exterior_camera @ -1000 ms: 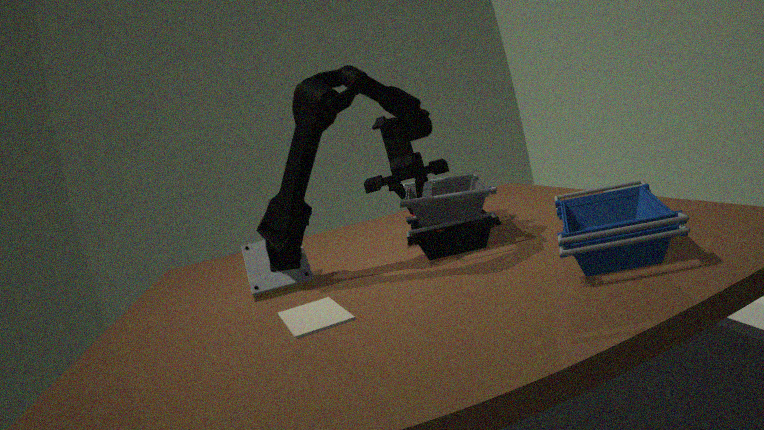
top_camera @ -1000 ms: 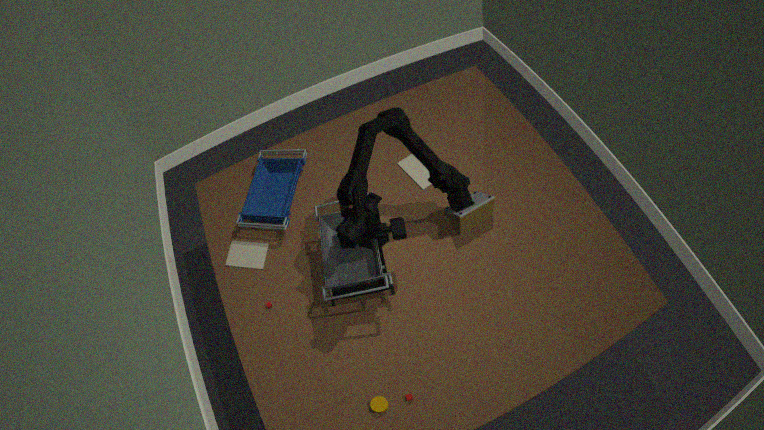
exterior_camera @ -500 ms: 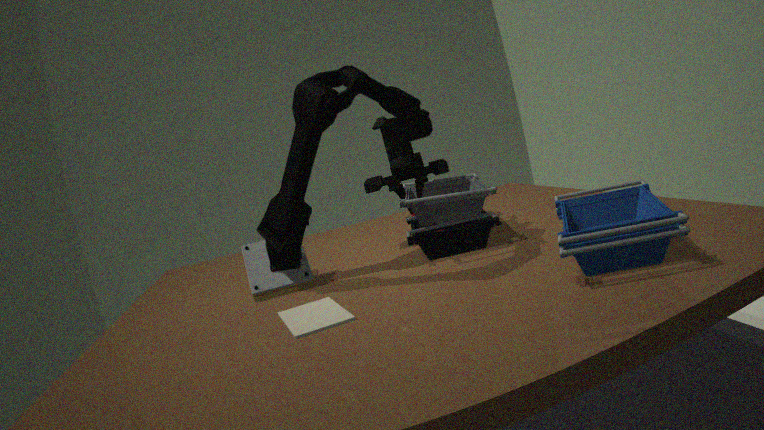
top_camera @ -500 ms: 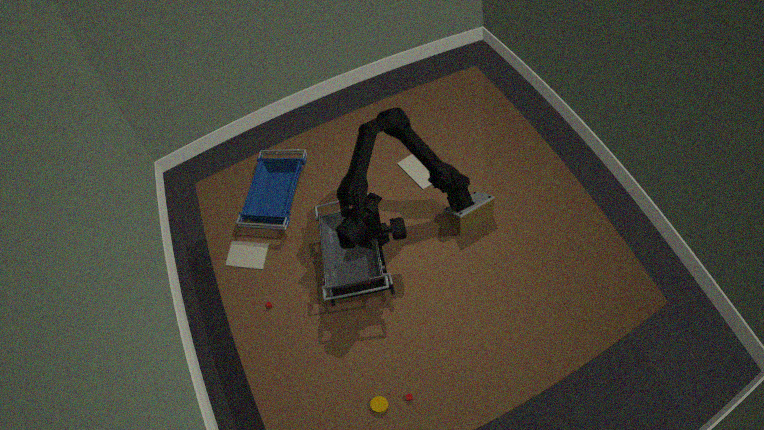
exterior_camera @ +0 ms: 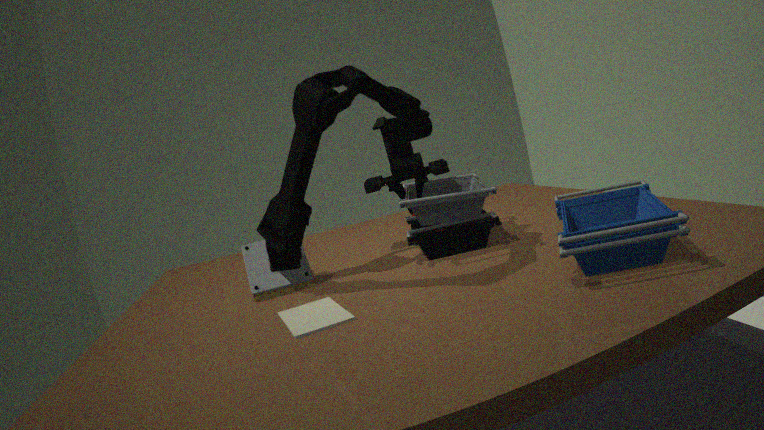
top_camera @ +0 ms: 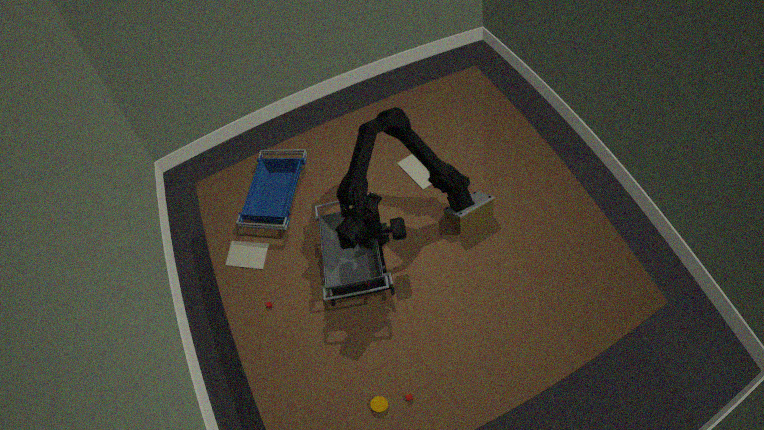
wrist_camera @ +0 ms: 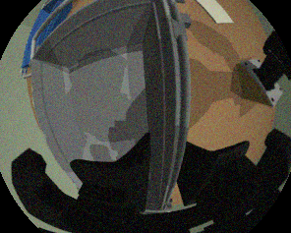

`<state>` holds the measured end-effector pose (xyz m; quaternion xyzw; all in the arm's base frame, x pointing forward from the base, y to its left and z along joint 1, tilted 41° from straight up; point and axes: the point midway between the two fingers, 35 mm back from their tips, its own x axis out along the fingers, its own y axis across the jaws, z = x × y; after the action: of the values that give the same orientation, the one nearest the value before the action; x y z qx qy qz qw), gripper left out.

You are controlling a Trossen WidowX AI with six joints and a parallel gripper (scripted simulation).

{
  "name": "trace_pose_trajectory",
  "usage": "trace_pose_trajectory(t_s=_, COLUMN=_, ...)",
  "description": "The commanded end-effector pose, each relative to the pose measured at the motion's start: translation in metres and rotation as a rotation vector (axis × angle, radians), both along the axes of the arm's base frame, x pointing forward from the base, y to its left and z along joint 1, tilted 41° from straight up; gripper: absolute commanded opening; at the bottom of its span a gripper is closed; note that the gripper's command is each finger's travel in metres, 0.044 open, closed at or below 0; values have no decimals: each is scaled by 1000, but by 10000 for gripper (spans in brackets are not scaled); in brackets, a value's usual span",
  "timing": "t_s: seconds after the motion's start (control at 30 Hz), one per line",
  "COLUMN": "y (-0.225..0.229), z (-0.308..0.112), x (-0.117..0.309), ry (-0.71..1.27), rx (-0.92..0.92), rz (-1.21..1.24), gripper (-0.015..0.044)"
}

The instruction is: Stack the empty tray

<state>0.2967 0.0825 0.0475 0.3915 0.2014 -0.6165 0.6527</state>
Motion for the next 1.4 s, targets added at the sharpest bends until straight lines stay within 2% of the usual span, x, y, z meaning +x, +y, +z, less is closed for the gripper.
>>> trace_pose_trajectory(t_s=0.0, y=-3, z=-7, x=-6, ry=41, rx=5, rz=-9, gripper=0)
trace_pose_trajectory(t_s=0.6, y=-3, z=-7, x=-6, ry=41, rx=5, rz=-9, gripper=0)
trace_pose_trajectory(t_s=1.37, y=-3, z=-7, x=-6, ry=41, rx=5, rz=-9, gripper=337)
